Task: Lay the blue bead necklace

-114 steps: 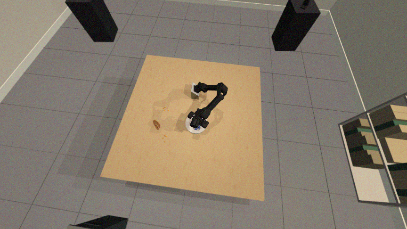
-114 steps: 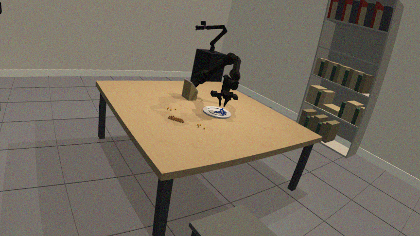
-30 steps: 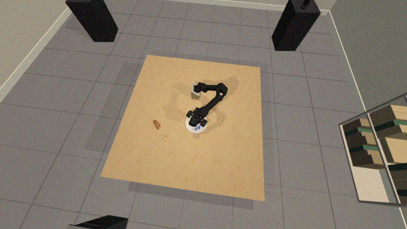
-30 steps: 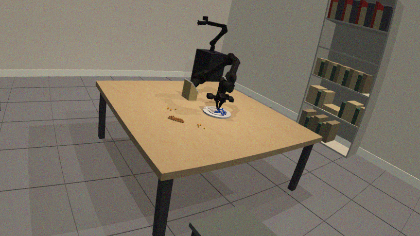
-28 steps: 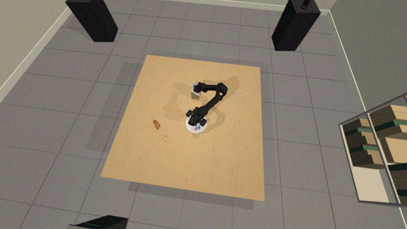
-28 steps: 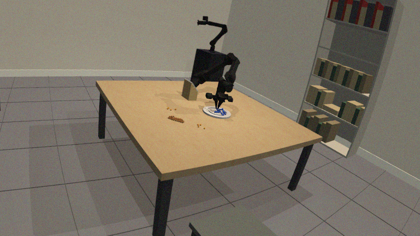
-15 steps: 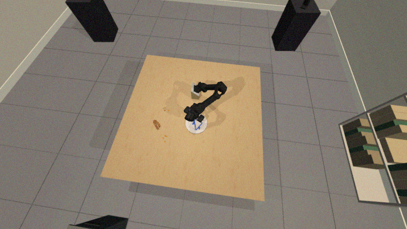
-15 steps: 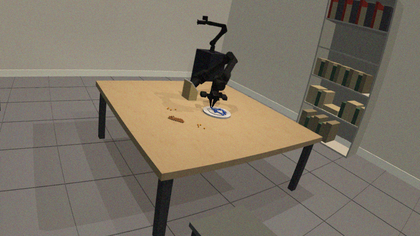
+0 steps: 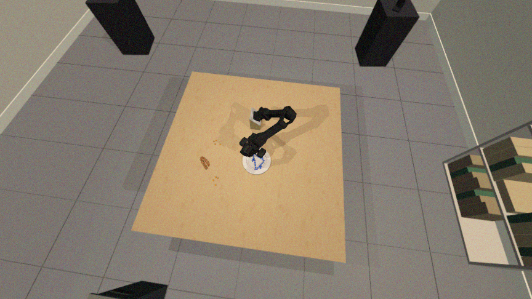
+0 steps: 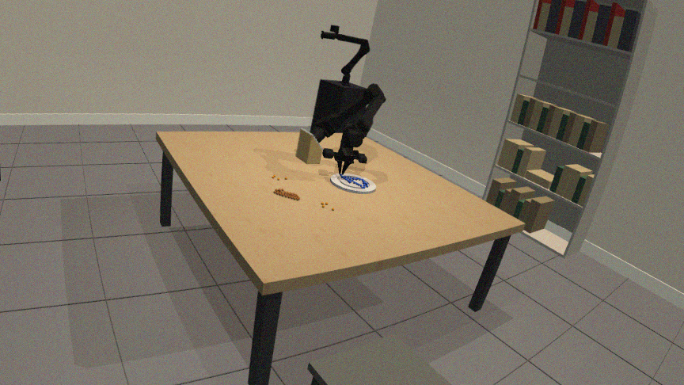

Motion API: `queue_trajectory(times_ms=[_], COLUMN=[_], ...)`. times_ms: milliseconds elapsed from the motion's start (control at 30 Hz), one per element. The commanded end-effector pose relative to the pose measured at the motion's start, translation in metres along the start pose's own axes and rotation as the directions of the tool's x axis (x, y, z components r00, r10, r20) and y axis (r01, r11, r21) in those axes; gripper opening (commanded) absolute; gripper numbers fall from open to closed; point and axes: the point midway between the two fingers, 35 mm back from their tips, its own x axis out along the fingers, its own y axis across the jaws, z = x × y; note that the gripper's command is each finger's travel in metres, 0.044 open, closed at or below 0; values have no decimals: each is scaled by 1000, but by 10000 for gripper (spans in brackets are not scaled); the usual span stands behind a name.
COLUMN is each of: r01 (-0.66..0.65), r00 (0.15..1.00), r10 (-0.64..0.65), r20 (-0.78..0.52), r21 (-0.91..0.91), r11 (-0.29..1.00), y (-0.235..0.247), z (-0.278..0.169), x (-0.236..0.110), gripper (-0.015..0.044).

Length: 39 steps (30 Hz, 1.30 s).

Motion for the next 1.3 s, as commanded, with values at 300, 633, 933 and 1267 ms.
queue_trajectory(times_ms=[300, 633, 933, 1267], r01=[9, 8, 2, 2], r00=[1000, 1000, 1000, 1000], r10=[-9, -8, -2, -2], r20=[3, 1, -5, -5], r21=[2, 3, 5, 5], r11=[1000, 1000, 1000, 1000], y=[-2, -2, -3, -3], z=[0, 0, 0, 0], x=[7, 5, -2, -2], gripper=[105, 367, 440, 440])
